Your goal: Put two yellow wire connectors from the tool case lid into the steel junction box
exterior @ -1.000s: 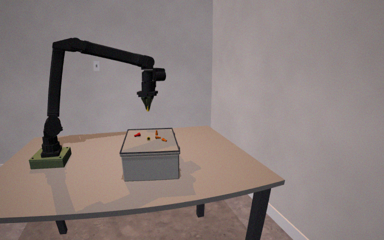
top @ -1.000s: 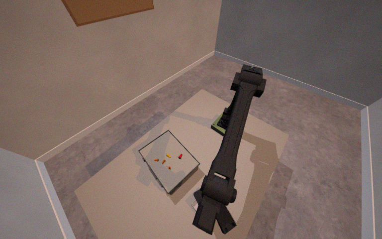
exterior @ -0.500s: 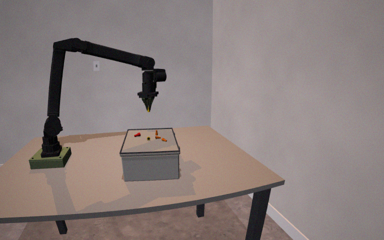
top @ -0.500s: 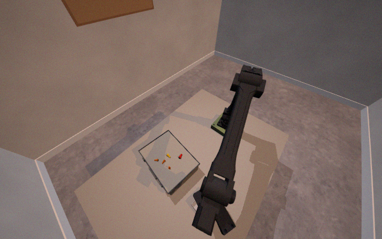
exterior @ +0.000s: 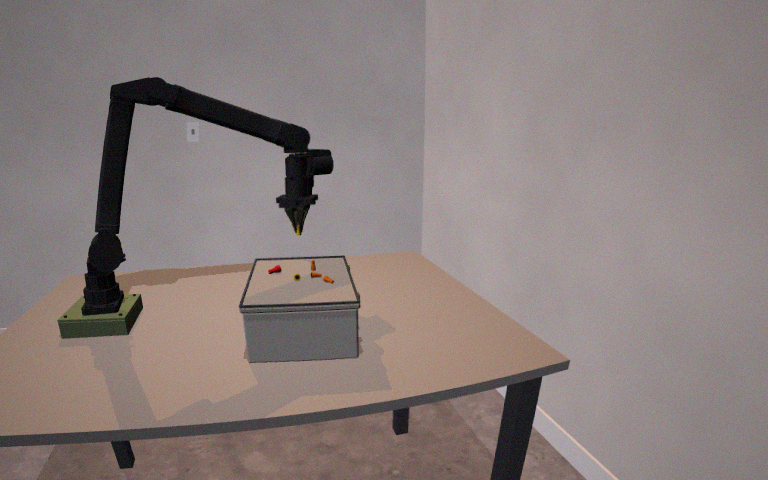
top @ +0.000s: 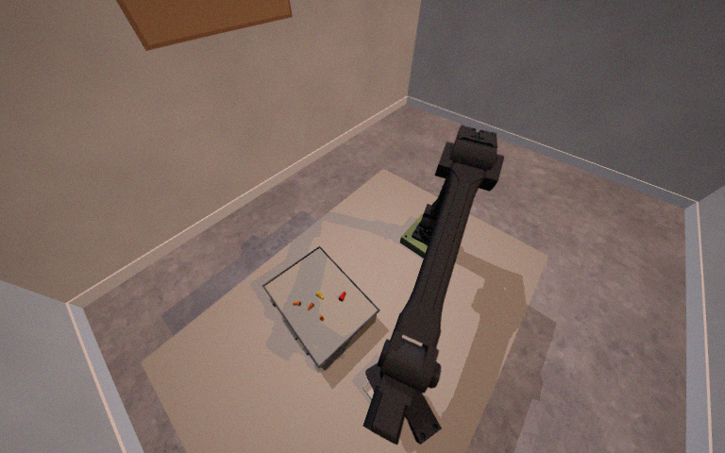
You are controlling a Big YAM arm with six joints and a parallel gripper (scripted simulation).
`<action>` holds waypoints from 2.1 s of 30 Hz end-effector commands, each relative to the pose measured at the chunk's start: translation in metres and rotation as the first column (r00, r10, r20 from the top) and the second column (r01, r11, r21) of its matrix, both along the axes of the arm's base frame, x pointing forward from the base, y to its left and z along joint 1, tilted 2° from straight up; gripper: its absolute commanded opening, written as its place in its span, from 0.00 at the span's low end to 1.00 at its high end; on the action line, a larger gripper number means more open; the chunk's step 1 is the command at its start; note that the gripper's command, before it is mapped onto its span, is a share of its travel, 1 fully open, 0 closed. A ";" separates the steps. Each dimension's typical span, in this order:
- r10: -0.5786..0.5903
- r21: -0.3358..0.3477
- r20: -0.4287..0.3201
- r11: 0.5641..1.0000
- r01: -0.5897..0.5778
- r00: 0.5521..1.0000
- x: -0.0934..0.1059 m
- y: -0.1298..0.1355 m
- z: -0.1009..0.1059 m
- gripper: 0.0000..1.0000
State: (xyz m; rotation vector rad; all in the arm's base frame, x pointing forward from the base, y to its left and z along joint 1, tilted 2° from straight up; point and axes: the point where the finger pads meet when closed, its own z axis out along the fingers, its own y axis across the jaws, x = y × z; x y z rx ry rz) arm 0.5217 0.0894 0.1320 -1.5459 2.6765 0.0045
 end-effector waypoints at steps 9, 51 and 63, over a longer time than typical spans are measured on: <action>-0.020 -0.005 -0.018 1.000 0.020 1.000 0.001 -0.001 -0.052 0.09; -0.008 -0.006 -0.020 1.000 0.007 1.000 0.000 0.007 -0.138 0.09; -0.008 -0.006 -0.021 1.000 0.008 1.000 0.000 0.007 -0.139 0.09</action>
